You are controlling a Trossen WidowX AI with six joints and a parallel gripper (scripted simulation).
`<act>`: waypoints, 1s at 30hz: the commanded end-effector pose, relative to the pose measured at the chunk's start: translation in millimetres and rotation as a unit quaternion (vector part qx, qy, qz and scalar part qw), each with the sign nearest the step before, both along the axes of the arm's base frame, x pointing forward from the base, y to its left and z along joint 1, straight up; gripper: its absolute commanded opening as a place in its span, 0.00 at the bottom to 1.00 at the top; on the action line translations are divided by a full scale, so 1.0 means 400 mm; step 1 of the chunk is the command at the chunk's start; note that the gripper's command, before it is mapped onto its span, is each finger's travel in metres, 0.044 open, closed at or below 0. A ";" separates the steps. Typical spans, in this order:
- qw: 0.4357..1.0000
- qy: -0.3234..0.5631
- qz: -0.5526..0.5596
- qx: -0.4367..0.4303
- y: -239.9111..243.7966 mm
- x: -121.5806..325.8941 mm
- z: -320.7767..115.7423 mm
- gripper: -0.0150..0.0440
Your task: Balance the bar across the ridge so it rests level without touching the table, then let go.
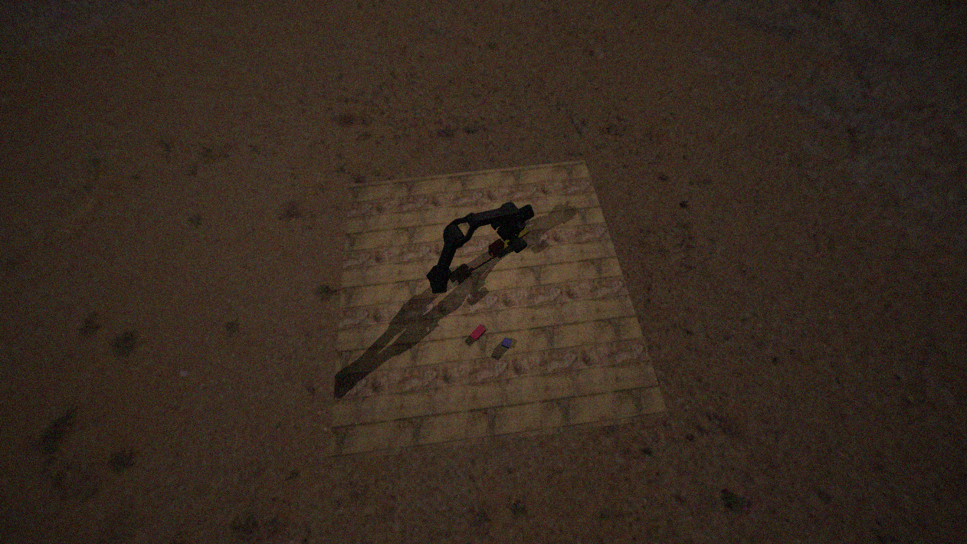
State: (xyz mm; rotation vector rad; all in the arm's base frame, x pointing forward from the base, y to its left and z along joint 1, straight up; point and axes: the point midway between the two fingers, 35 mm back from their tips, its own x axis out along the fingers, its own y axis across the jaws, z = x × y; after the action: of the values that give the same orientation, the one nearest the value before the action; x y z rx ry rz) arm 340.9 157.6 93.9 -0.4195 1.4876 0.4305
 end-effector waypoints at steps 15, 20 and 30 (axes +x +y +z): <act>1.000 0.000 0.000 0.000 0.000 0.000 0.000 0.54; 1.000 0.000 0.000 0.000 0.000 0.000 0.000 0.54; 1.000 0.000 0.000 0.000 0.000 0.000 0.000 0.54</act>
State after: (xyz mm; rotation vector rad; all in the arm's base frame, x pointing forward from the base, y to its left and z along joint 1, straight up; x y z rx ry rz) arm 341.0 157.7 94.0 -0.4195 1.4875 0.4305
